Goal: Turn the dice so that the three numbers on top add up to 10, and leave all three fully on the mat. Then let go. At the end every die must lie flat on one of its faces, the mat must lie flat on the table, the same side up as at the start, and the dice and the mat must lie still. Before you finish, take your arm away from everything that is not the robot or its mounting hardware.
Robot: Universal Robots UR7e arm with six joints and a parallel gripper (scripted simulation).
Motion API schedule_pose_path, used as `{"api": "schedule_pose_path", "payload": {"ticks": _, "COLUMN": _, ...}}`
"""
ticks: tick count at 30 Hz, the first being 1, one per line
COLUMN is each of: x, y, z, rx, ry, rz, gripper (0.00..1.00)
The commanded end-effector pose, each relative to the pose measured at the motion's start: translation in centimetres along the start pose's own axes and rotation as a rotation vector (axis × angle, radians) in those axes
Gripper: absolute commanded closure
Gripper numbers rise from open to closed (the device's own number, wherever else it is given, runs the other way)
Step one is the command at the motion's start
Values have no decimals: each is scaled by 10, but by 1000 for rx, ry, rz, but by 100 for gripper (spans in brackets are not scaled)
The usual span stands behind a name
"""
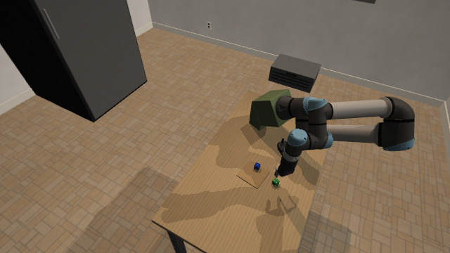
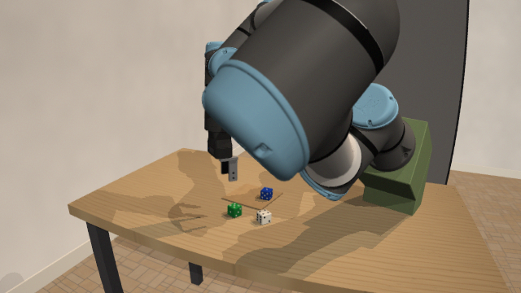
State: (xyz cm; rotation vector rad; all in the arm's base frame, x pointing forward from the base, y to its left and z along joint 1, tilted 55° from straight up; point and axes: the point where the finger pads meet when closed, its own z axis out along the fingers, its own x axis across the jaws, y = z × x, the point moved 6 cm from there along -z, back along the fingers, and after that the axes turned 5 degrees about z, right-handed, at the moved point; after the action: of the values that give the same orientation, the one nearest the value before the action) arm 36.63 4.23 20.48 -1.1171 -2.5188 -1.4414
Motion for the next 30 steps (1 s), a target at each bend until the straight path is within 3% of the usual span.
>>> {"api": "schedule_pose_path", "payload": {"ticks": 1, "x": 0, "y": 0, "z": 0, "rx": 4, "ry": -1, "rz": 1, "gripper": 0}}
{"api": "schedule_pose_path", "payload": {"ticks": 22, "x": -1, "y": 0, "z": 0, "rx": 4, "ry": -1, "rz": -37, "gripper": 0}}
{"api": "schedule_pose_path", "payload": {"ticks": 30, "x": -3, "y": -3, "z": 2, "rx": 4, "ry": -1, "rz": -165, "gripper": 0}}
